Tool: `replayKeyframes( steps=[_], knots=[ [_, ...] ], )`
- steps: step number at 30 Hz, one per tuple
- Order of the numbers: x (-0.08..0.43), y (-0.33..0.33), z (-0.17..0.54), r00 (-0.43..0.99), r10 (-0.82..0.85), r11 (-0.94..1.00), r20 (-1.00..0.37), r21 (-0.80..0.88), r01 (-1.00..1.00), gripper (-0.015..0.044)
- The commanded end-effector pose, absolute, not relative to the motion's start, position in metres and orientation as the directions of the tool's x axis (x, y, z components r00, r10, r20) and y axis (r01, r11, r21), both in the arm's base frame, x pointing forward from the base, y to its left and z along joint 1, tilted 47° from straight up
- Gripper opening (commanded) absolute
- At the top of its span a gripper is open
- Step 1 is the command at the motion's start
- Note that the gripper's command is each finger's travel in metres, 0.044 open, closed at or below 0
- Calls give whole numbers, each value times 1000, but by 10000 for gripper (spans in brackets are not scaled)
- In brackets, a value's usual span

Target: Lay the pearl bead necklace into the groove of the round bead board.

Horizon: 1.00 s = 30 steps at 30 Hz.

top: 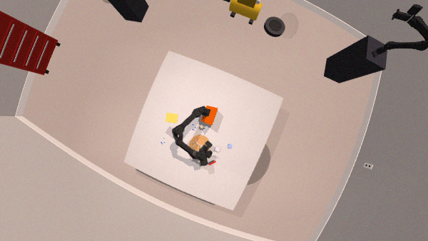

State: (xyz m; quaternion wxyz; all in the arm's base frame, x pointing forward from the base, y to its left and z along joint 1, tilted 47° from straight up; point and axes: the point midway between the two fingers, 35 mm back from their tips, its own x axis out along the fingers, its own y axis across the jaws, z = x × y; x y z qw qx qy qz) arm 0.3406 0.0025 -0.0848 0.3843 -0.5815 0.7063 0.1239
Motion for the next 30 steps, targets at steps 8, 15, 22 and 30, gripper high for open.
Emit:
replayKeyframes(
  steps=[8, 15, 22, 30],
  knots=[
    [341, 3, -84, -28, -726, 293, -687, -272, -917, 0],
    [339, 8, -82, -30, -729, 290, -684, -269, -918, 0],
    [333, 16, -90, -30, -729, 290, -684, -269, -918, 0],
    [333, 11, -95, -30, -729, 290, -684, -269, -918, 0]
  ],
)
